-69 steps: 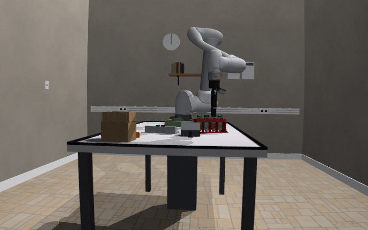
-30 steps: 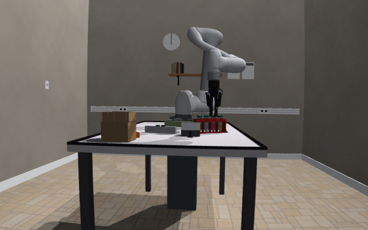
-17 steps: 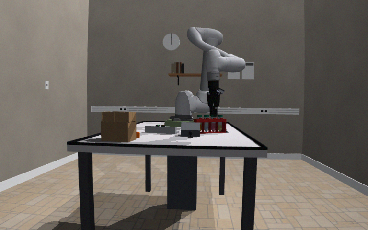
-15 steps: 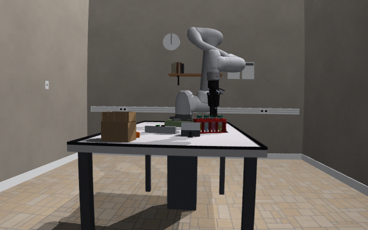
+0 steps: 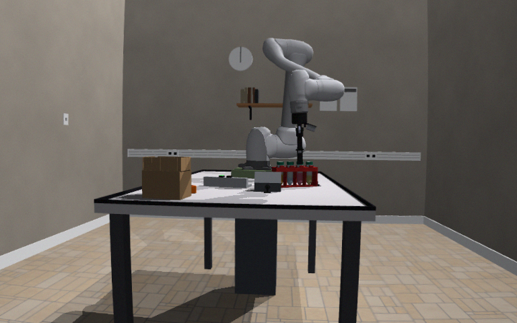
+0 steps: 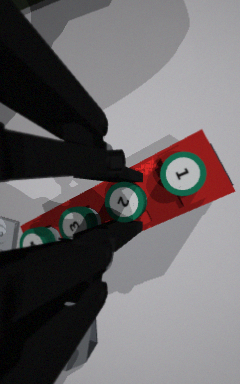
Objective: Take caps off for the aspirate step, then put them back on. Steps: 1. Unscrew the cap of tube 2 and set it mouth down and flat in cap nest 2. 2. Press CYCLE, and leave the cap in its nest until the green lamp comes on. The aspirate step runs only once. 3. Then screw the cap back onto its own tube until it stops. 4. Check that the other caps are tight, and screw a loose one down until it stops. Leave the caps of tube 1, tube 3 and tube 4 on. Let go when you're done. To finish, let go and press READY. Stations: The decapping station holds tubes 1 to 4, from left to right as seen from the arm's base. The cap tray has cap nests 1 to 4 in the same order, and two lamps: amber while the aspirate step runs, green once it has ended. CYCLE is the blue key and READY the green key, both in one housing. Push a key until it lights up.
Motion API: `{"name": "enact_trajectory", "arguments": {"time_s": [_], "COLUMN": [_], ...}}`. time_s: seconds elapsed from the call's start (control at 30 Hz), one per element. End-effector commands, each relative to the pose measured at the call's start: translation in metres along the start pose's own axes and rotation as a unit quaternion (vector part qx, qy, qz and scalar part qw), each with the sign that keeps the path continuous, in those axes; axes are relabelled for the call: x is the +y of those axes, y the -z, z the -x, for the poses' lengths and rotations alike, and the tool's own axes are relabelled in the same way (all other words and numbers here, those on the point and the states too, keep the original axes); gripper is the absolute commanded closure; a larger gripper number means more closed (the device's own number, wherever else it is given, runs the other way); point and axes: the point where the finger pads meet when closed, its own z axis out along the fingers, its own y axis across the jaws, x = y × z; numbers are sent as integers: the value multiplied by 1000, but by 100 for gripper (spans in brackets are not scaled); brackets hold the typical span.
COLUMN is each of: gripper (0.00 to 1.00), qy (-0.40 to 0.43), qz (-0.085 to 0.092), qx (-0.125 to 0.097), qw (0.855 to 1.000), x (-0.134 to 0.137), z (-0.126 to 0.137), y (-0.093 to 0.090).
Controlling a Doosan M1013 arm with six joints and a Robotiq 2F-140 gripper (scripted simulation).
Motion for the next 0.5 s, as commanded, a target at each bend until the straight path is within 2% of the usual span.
{"name": "enact_trajectory", "arguments": {"time_s": [0.0,0.07,0.1,0.47], "gripper": [70,70,59,59], "qy": [-35,-35,-35,-35], "qz": [5,5,5,5], "qx": [-13,-13,-13,-13], "qw": [999,999,999,999], "x": [0,0,0,0], "z": [0,0,0,0], "y": [1,1,1,1]}}
